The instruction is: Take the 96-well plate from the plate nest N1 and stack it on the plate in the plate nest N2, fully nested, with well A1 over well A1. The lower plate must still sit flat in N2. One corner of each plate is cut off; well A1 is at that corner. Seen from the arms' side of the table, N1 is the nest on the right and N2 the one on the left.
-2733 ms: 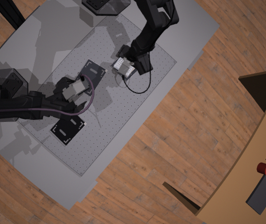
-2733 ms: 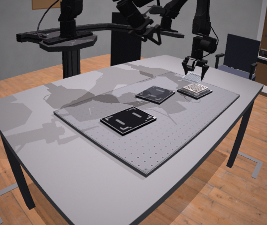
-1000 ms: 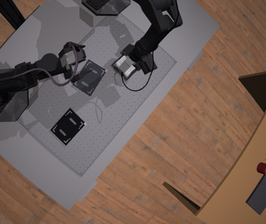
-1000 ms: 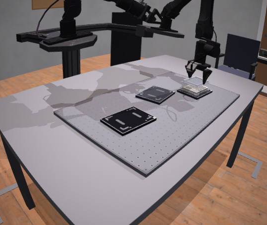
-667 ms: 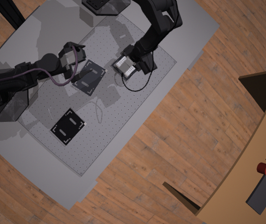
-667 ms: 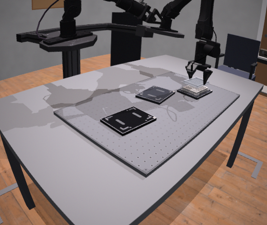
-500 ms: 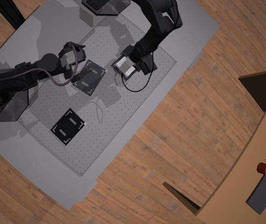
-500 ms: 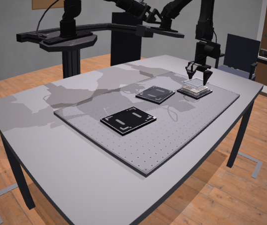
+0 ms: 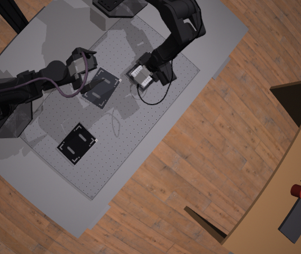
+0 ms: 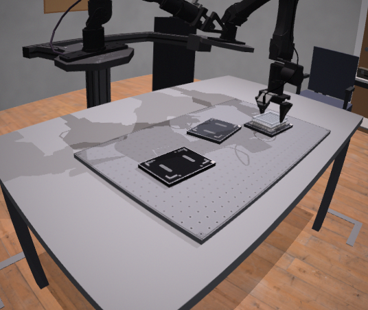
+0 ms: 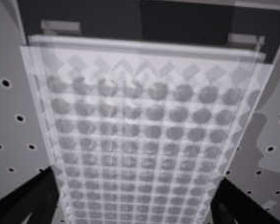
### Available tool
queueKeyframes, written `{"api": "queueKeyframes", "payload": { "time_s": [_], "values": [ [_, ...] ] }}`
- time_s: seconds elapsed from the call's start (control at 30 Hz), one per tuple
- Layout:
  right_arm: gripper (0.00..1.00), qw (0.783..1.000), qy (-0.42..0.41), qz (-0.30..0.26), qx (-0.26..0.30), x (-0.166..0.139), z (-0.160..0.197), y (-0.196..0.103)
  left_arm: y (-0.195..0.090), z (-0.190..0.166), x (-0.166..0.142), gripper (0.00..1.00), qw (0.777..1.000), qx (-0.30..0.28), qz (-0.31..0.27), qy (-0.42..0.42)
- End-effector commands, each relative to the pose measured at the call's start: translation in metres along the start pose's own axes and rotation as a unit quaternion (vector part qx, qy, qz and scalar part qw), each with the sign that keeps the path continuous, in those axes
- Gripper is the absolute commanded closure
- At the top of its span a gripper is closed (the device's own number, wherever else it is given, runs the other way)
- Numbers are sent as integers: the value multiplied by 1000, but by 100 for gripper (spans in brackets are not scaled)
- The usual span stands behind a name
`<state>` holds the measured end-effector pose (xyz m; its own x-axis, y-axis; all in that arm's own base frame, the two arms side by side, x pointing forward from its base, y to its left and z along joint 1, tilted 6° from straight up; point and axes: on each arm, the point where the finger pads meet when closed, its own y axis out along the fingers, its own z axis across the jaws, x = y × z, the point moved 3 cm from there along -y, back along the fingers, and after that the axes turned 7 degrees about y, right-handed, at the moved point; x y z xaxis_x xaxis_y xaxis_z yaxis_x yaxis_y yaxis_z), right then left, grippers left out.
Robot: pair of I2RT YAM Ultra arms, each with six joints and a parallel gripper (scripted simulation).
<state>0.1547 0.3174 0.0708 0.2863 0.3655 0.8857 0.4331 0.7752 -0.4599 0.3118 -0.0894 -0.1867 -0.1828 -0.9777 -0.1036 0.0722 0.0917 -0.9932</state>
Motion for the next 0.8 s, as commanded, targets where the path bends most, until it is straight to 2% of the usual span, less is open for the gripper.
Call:
{"api": "queueKeyframes", "payload": {
  "time_s": [0.0, 0.13, 0.33, 0.77],
  "values": [
    [0, 1000, 2, -12, 1, 5, 2, 0, 11, 12, -2, 21, 1000, 20, -3, -5],
    [0, 1000, 2, -12, 1, 5, 2, 0, 16, 4, -4, 21, 1000, 11, -2, -6],
    [0, 1000, 2, -12, 1, 5, 2, 0, -4, 13, 1, 21, 1000, 9, -2, -9],
    [0, 1000, 2, -12, 1, 5, 2, 0, -9, 13, 0, 21, 1000, 15, -3, -10]
  ]
}}
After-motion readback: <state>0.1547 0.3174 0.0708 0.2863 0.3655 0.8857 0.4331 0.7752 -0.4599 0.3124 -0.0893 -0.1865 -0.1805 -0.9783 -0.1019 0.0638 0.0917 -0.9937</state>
